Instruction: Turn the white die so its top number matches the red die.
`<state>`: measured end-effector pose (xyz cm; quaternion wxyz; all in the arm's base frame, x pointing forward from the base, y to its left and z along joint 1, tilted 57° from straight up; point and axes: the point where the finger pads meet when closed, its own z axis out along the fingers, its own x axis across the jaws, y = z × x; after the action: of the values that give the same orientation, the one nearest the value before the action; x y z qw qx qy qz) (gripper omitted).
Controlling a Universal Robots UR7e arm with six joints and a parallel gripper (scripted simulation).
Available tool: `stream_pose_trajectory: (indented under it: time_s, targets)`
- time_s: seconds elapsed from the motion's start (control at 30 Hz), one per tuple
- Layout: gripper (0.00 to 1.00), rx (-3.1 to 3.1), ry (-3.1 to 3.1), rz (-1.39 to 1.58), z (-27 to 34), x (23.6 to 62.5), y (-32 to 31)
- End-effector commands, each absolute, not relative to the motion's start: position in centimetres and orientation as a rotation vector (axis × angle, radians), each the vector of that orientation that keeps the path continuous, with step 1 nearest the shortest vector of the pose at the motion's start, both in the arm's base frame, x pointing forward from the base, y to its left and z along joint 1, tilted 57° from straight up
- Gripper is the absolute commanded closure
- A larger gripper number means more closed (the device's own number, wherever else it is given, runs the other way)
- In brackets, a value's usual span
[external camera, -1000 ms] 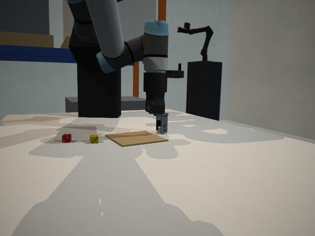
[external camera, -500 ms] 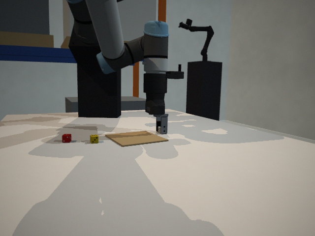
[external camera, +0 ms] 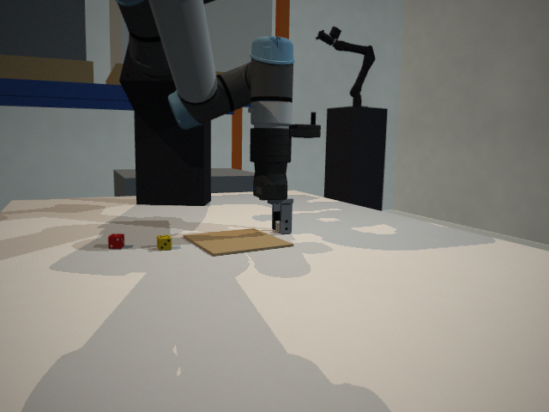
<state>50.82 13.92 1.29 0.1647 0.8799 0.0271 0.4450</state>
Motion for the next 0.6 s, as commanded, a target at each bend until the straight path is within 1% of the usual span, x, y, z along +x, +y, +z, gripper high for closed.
stream_pose_trajectory:
  time_s: [0.0, 0.2, 0.23, 0.57]
  targets:
    - [0.3, 2.507, 0.078, 1.269, 1.33, 50.82, 13.95]
    - [0.3, 2.507, 0.078, 1.269, 1.33, 50.82, 13.95]
    - [0.6, 2.507, 0.078, 1.269, 1.33, 50.82, 13.95]
    - [0.6, 2.507, 0.078, 1.269, 1.33, 50.82, 13.95]
